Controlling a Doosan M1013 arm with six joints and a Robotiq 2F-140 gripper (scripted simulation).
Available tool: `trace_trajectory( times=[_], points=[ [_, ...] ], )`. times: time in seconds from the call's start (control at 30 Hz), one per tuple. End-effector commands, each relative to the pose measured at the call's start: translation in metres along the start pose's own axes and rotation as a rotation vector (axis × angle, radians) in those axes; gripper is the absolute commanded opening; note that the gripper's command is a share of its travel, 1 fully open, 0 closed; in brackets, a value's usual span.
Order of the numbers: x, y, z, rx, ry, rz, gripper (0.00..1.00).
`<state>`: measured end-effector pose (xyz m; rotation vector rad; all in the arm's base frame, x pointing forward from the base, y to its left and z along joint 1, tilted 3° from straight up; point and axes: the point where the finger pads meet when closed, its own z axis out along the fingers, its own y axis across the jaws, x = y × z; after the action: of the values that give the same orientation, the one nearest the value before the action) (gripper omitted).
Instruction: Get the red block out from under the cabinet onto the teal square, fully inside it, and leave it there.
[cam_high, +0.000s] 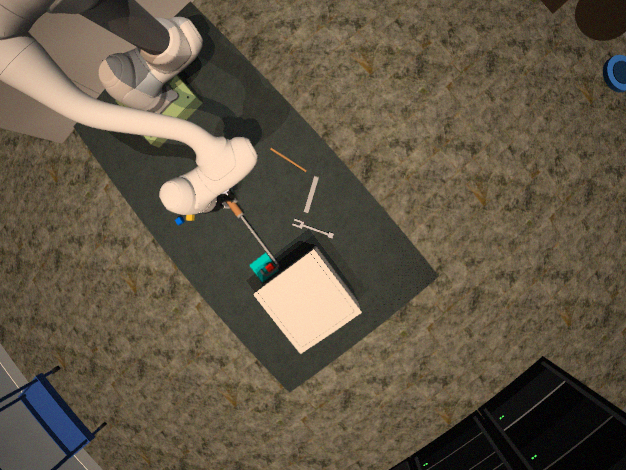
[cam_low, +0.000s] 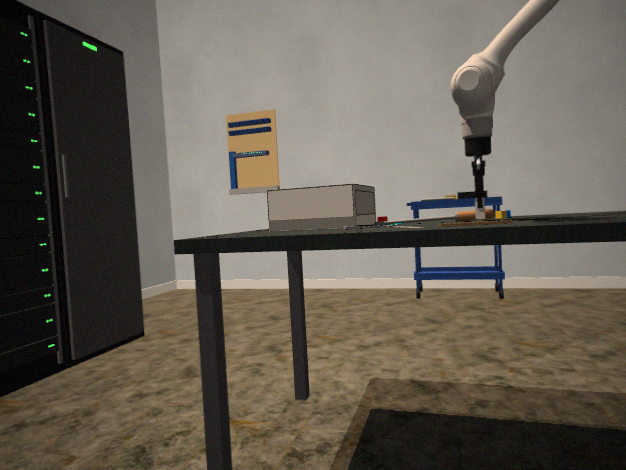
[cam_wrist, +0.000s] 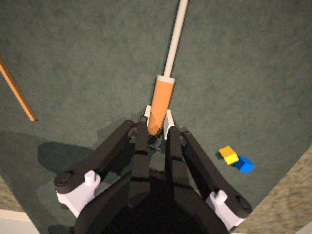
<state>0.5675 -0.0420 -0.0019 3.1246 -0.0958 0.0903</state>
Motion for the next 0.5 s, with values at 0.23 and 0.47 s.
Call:
trace_trajectory(
  times=[0.23, 0.47],
  points=[
    [-0.009, 0.016, 0.001, 0.001, 0.001, -0.005, 0.0],
    [-0.015, 0.029, 0.001, 0.001, 0.001, -0.007, 0.0]
  ],
)
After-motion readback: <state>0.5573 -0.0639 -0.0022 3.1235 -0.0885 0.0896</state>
